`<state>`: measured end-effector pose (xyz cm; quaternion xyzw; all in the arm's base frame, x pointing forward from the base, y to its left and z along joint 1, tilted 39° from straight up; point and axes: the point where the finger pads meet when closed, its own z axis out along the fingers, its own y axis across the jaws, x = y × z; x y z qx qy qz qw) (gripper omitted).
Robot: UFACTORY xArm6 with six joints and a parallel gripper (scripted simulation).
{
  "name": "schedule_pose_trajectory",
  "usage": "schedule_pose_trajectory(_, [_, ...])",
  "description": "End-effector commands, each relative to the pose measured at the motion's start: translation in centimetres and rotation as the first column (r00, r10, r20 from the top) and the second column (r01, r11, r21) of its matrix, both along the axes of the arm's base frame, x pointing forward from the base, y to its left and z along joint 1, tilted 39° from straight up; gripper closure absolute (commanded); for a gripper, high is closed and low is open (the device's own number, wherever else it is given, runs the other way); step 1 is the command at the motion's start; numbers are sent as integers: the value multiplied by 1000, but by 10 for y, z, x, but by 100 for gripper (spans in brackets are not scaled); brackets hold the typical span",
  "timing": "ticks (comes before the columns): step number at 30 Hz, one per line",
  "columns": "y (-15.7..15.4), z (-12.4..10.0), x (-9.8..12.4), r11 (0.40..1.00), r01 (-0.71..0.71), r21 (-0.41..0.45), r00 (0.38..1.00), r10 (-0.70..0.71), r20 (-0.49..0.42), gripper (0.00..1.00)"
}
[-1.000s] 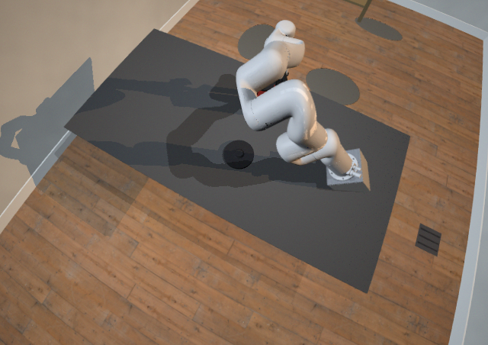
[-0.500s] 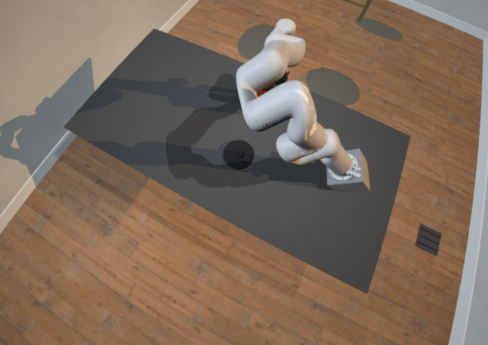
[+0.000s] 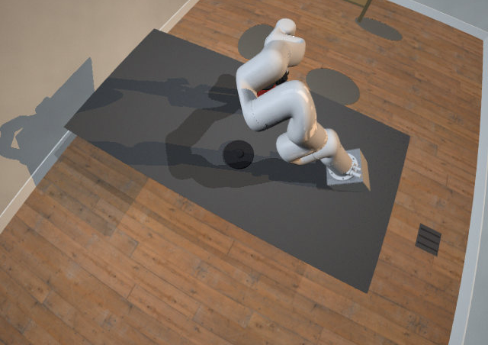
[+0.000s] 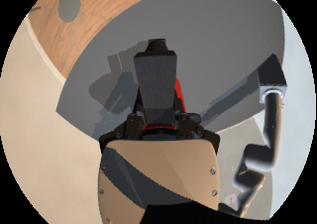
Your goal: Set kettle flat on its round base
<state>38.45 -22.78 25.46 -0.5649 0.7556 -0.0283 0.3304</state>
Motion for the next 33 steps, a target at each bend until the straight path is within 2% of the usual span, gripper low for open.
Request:
schedule_pose_trajectory(1, [-1,2,0,1000,1,-3,1000,-1,3,100])
schedule_pose_trajectory(33, [2,2,-1,1000,1,-3,1000,-1,3,100])
